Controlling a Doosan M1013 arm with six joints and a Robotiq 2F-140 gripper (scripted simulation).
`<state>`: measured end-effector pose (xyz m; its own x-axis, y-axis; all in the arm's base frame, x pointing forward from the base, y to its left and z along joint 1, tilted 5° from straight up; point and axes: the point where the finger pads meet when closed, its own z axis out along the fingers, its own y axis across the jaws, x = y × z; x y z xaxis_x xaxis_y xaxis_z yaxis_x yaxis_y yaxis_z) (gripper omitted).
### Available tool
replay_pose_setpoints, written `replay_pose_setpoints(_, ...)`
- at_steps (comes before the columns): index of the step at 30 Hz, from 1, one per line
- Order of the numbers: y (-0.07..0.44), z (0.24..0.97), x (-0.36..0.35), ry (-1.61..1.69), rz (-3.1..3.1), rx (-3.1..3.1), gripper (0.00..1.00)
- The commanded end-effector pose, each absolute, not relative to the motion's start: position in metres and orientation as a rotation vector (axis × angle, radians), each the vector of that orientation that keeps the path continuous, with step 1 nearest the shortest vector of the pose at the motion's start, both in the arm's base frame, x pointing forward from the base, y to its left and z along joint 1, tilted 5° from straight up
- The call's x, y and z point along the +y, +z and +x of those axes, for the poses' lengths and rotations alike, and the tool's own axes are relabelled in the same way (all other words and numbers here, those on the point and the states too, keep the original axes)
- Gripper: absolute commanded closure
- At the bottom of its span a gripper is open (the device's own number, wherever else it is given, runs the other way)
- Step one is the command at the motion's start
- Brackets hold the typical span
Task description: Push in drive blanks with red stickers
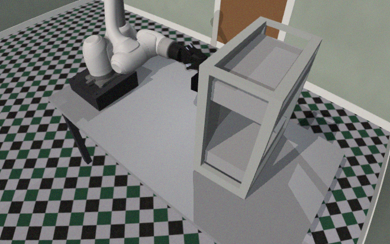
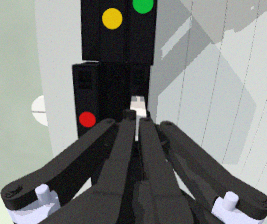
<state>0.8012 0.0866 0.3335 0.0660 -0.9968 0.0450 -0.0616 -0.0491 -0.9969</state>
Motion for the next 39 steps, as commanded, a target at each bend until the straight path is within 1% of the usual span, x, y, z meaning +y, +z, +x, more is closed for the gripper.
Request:
replay_pose_setpoints(1,0.334,0.799,0.086,-1.165,-1.32,1.185,1.0)
replay_pose_setpoints(10,0.336,0.769,0.084,-1.165,-1.32,1.185,1.0)
replay_pose_setpoints(18,0.338,0.727,0.082,-1.165,-1.32,1.185,1.0)
replay_pose_setpoints(29,0.341,0.72,0.081,-1.165,-1.32,1.185,1.0)
replay_pose_setpoints(39,0.387,0.722,0.084,-1.165,-1.32,1.185,1.0)
